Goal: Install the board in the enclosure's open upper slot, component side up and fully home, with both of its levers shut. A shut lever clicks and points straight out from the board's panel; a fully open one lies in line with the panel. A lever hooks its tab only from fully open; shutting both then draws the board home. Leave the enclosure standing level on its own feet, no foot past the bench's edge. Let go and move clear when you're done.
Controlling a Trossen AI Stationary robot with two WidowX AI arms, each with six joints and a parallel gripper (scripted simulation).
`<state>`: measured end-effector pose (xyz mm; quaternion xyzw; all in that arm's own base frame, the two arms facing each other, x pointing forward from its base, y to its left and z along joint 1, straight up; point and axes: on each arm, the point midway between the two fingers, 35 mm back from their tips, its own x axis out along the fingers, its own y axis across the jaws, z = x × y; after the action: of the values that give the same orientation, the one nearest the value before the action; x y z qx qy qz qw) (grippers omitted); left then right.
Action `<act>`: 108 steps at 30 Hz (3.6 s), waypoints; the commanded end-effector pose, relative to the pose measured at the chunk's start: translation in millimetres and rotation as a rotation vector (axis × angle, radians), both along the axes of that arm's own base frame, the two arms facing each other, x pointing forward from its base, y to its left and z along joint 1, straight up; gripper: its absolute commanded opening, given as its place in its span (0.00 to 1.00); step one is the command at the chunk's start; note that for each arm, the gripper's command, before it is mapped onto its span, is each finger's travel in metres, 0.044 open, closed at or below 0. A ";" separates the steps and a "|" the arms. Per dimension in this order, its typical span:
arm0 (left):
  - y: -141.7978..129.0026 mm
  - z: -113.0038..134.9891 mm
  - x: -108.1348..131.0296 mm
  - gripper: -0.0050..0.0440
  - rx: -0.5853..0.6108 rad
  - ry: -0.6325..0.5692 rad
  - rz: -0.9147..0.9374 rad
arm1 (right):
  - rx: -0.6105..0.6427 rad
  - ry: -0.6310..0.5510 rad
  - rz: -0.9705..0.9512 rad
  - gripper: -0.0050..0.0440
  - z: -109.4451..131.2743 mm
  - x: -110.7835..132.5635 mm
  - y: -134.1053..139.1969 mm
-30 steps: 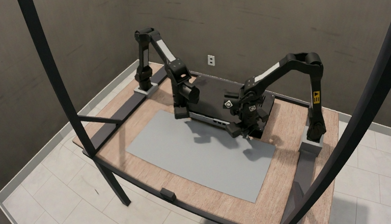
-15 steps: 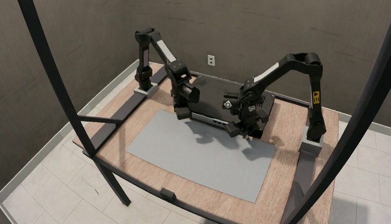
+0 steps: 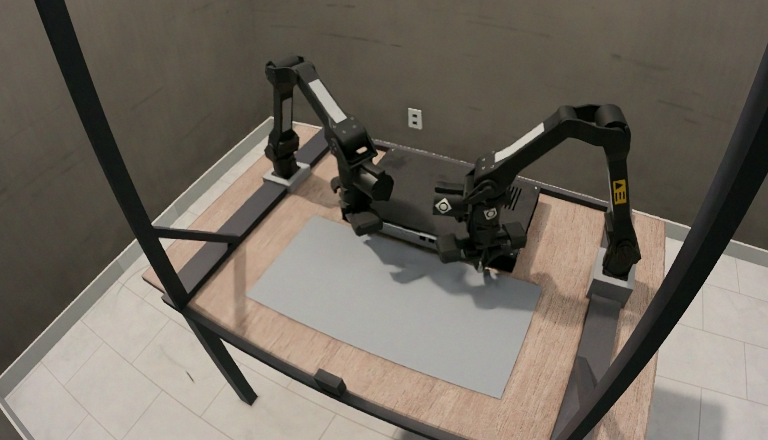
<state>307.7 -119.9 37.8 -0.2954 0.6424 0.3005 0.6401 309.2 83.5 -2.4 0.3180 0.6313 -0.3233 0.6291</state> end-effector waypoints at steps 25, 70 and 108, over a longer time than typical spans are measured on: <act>-6.1 6.6 10.6 0.12 -0.012 -0.013 0.267 | 0.003 -0.012 -0.185 0.12 5.4 8.3 4.5; -4.2 8.5 28.1 0.12 -0.022 -0.017 0.724 | 0.019 -0.022 -0.648 0.12 8.3 27.1 3.0; -2.3 76.6 15.0 1.00 0.002 -0.102 0.369 | 0.101 -0.203 -0.344 0.51 100.4 27.5 -5.7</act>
<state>324.6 -120.5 98.0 -0.4418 0.5363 0.4508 0.5603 331.6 82.4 73.9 0.4802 0.5230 -0.4217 0.5639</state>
